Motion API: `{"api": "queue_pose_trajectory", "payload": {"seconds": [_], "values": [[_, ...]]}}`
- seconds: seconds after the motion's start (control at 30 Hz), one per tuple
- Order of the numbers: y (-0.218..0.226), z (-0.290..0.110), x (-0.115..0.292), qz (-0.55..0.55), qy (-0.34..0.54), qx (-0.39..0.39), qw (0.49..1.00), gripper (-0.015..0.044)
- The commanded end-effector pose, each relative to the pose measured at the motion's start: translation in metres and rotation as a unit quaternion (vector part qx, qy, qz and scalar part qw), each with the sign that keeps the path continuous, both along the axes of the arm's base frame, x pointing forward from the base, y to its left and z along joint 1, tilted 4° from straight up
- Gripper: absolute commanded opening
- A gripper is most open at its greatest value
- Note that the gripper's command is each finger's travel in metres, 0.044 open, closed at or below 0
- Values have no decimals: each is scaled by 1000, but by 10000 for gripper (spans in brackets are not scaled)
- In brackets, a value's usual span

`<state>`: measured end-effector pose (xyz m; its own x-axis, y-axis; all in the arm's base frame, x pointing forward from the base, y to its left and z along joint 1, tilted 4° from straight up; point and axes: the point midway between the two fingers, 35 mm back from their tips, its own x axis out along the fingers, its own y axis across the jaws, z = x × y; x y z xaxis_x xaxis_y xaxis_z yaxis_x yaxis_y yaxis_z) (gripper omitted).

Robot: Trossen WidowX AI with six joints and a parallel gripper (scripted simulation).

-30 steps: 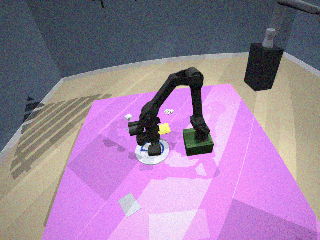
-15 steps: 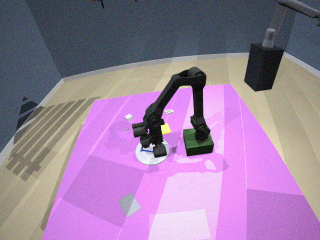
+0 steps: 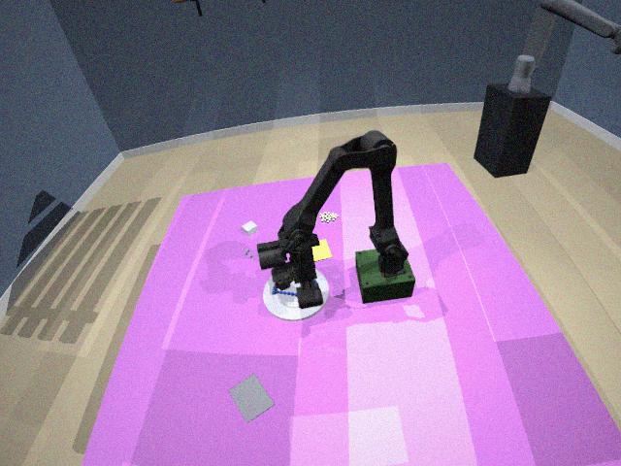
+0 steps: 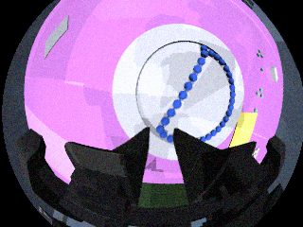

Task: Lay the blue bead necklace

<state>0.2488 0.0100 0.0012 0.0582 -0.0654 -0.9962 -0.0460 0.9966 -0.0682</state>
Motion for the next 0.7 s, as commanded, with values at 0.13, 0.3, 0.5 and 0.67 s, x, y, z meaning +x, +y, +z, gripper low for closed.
{"api": "queue_pose_trajectory", "payload": {"seconds": [0.13, 0.3, 0.5, 0.67], "values": [[-2, -17, -4, 4, 10, -2, 1000, 120], [-2, -21, -5, 4, 10, -2, 1000, 120], [-2, -21, -5, 4, 10, -2, 1000, 120], [-2, -19, -3, 2, 7, -1, 1000, 0]]}}
